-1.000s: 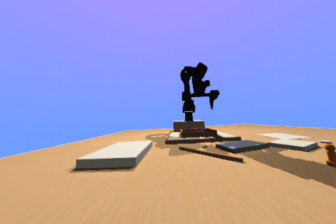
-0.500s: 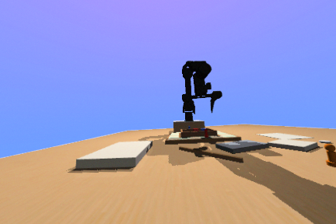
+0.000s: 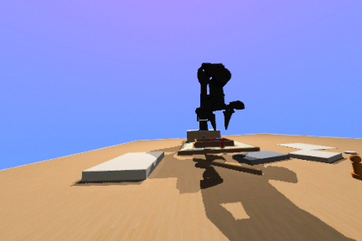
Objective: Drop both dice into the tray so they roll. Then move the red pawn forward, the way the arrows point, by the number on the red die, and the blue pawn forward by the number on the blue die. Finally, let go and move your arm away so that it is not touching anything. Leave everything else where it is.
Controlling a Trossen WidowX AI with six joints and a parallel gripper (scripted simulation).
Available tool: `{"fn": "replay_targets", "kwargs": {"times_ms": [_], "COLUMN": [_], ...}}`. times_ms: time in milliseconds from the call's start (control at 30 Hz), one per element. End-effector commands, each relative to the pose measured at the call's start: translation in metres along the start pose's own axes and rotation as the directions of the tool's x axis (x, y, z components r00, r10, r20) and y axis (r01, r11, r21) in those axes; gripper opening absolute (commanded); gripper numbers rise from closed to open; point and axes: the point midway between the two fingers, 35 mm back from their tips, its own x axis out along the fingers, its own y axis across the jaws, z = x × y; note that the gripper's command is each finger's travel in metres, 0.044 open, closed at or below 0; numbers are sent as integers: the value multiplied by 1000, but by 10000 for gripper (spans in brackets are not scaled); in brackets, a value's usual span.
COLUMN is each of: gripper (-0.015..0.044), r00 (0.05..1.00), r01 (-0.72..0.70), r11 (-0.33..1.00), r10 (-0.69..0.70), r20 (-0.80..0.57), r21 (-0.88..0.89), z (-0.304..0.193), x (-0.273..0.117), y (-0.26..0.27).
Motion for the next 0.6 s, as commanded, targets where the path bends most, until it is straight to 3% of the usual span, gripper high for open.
{"fn": "replay_targets", "kwargs": {"times_ms": [0,567], "gripper": [200,200], "r00": [1000,1000], "r01": [-4,-4], "r11": [1000,1000], "r10": [4,4], "r20": [-4,-4], "r21": [24,24], "z": [3,3], "x": [0,30], "y": [2,2]}}
